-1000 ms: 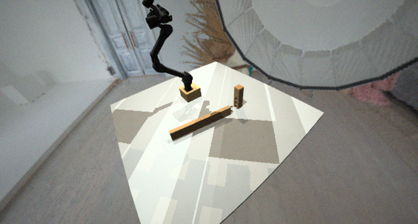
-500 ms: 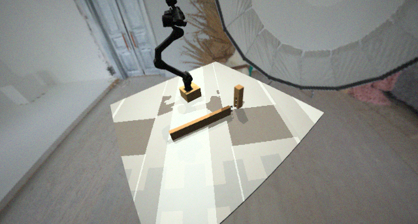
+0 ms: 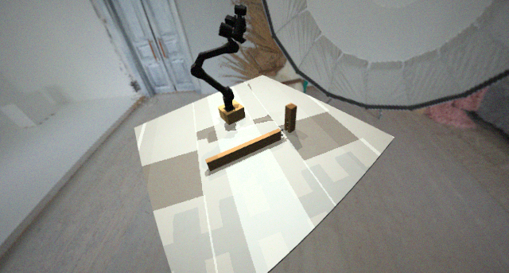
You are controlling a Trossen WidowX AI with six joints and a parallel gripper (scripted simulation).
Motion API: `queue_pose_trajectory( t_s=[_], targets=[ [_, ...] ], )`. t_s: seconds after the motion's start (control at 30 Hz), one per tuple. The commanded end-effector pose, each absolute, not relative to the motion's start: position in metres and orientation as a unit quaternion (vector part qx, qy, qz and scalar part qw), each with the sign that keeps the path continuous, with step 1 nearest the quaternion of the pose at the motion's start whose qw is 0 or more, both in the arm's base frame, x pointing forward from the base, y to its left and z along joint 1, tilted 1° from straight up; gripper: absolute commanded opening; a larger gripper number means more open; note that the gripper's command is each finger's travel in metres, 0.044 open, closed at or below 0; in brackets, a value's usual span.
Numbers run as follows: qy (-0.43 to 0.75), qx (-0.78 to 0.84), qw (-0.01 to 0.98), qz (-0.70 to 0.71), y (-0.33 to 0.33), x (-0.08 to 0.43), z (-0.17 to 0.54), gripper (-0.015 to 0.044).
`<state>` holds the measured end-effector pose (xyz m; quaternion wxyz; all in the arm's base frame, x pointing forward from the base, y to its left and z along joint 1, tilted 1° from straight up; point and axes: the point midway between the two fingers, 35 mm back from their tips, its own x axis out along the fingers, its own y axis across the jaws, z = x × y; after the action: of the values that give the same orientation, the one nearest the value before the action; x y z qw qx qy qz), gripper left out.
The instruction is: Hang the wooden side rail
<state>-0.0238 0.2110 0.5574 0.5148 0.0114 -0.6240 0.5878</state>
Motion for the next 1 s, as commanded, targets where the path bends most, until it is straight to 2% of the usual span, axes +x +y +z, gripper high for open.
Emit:
queue_pose_trajectory(
  t_s=[0.0,0.47,0.97],
  targets=[
    [-0.573,0.009,0.559,0.599,0.24,0.003,0.535,0.044],
    [-0.384,-0.001,0.709,0.592,0.305,0.106,0.431,0.044],
    [-0.178,0.0,0.841,0.51,0.306,0.203,0.297,0.044]
  ],
)
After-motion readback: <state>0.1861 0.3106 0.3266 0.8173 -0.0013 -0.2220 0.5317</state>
